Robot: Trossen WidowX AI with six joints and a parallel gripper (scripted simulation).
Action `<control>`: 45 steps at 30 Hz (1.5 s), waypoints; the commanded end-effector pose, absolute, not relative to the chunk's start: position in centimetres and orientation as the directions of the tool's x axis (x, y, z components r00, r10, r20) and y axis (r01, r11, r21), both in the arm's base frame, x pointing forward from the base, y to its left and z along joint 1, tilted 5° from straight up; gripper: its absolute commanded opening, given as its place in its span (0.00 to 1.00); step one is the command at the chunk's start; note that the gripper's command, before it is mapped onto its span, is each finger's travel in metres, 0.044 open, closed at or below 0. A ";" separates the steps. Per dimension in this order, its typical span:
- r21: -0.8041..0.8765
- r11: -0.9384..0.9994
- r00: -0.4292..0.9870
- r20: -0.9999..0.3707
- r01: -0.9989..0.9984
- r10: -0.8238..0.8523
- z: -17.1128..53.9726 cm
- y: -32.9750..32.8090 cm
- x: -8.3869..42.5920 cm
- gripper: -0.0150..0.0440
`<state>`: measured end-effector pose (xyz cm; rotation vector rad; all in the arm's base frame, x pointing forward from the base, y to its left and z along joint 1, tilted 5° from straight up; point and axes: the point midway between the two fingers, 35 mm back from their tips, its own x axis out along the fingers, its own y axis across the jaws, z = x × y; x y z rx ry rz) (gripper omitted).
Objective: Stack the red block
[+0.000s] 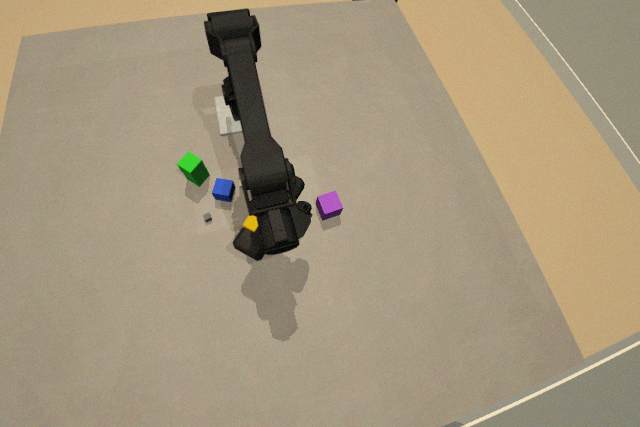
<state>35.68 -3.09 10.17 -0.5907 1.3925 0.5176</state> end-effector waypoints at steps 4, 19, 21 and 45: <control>-0.078 0.749 0.107 -0.994 -0.658 -0.010 8.8 -3.2 35.7 1.00; -0.078 0.749 0.107 -0.994 -0.658 -0.010 6.7 -3.2 35.8 1.00; -0.078 0.749 0.107 -0.994 -0.658 -0.010 6.7 -3.2 35.8 1.00; -0.078 0.749 0.107 -0.994 -0.658 -0.010 6.7 -3.2 35.8 0.54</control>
